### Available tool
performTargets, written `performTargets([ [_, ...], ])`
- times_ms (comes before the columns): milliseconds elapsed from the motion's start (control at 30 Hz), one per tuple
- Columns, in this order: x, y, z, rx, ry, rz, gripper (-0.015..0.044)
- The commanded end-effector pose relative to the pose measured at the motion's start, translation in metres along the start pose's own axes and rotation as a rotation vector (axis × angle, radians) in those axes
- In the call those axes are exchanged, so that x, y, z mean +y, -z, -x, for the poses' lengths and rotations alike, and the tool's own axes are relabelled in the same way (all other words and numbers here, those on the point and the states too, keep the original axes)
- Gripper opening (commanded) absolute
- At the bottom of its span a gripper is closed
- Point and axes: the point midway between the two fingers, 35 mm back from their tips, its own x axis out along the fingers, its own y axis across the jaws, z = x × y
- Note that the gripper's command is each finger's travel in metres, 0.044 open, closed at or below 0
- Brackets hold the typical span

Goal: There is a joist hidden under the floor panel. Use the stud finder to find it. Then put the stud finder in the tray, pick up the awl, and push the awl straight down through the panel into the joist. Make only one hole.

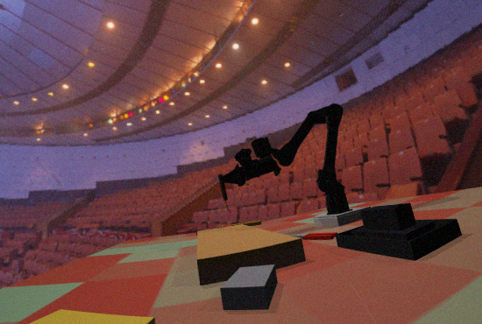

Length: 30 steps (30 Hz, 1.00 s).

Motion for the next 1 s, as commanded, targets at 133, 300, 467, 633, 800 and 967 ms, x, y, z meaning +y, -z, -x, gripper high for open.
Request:
performTargets([
  [133,0.032,0.003,-0.007,-0.025,-0.006,0.027,0.0000],
  [300,0.050,0.006,-0.009,-0.039,-0.011,0.040,0.0000],
  [467,0.069,0.009,-0.009,-0.053,-0.016,0.051,0.0000],
  [633,0.087,0.012,-0.007,-0.069,-0.021,0.059,0.0000],
  [800,0.099,0.014,-0.005,-0.081,-0.025,0.063,0.0000],
  [967,0.099,0.014,-0.005,-0.081,-0.025,0.063,0.0000],
])
